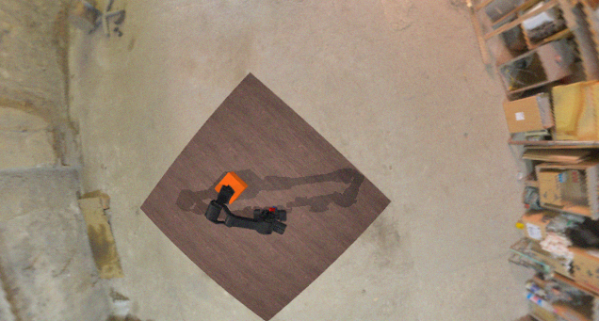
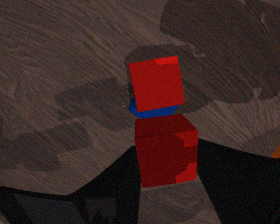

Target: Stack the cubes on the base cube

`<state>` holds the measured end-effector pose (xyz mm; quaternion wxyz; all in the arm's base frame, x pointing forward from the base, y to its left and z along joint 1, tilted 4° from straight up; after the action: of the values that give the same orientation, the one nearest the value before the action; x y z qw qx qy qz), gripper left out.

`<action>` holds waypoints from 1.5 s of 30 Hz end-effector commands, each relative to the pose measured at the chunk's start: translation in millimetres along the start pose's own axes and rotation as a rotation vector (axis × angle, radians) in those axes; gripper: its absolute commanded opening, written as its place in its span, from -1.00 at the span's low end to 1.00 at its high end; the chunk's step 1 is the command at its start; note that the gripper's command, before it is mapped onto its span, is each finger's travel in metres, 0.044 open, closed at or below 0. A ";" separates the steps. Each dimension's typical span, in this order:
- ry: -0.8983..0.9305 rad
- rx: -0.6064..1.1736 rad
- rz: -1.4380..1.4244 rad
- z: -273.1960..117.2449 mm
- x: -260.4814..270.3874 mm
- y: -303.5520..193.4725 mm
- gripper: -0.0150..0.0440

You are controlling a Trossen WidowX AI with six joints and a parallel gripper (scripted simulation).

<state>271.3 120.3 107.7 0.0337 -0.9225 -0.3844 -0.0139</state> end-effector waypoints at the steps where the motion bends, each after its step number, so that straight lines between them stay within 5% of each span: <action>1: -0.007 0.006 0.003 10.4 -0.7 -0.5 -0.14; 34: -0.007 0.006 0.003 29.1 -0.2 -0.4 -0.14; 38: -0.007 0.006 0.003 29.1 -0.2 -0.4 0.20; 45: -0.008 0.004 0.001 23.2 -0.2 -0.1 0.20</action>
<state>270.9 122.2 79.4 0.0337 -0.9224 -0.3846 -0.0093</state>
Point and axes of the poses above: the point midway between the two fingers, 35 mm back from their tips, its own z axis out along the fingers, its own x axis across the jaws, y = z × x, the point moved 7 cm from there along -z, back along the fingers, and after that the axes turned 3 degrees about z, right-handed, at the moved point
